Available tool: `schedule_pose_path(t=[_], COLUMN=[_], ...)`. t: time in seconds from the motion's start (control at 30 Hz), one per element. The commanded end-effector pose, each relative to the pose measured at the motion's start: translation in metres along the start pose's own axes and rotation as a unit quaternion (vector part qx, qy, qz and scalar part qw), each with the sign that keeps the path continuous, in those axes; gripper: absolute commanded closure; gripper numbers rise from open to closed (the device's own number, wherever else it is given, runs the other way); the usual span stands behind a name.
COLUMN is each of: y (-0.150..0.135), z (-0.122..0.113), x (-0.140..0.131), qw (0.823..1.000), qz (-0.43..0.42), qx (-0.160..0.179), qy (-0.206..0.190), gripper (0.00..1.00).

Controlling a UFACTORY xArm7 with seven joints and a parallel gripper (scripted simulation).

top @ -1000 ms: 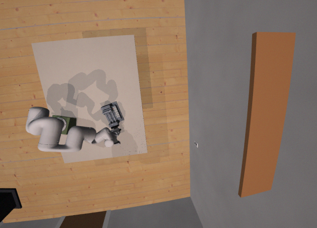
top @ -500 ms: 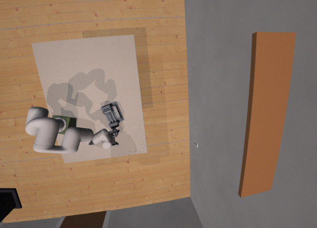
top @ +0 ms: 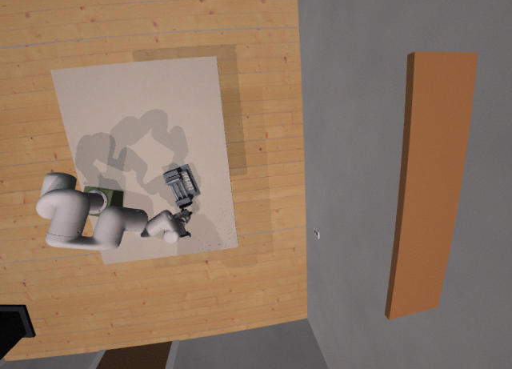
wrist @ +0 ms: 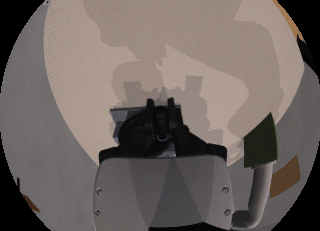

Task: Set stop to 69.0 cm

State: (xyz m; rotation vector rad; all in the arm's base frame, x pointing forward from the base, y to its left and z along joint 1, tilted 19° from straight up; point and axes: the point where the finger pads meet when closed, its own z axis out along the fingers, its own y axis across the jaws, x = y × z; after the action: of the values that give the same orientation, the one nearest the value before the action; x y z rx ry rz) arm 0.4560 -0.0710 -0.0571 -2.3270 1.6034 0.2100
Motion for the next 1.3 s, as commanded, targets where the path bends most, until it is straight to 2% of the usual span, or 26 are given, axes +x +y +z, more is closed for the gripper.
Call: schedule_pose_path(t=[0.0,0.5,1.27], y=[-0.005,-0.019,-0.036], z=[-0.009,-0.018,-0.017], x=[0.001,0.001,0.001], qw=[1.0,1.0,1.0], qz=[0.0,0.0,0.0], qx=[0.002,0.002,0.002], qy=[0.002,0.002,0.002], gripper=[0.94,0.94,0.94])
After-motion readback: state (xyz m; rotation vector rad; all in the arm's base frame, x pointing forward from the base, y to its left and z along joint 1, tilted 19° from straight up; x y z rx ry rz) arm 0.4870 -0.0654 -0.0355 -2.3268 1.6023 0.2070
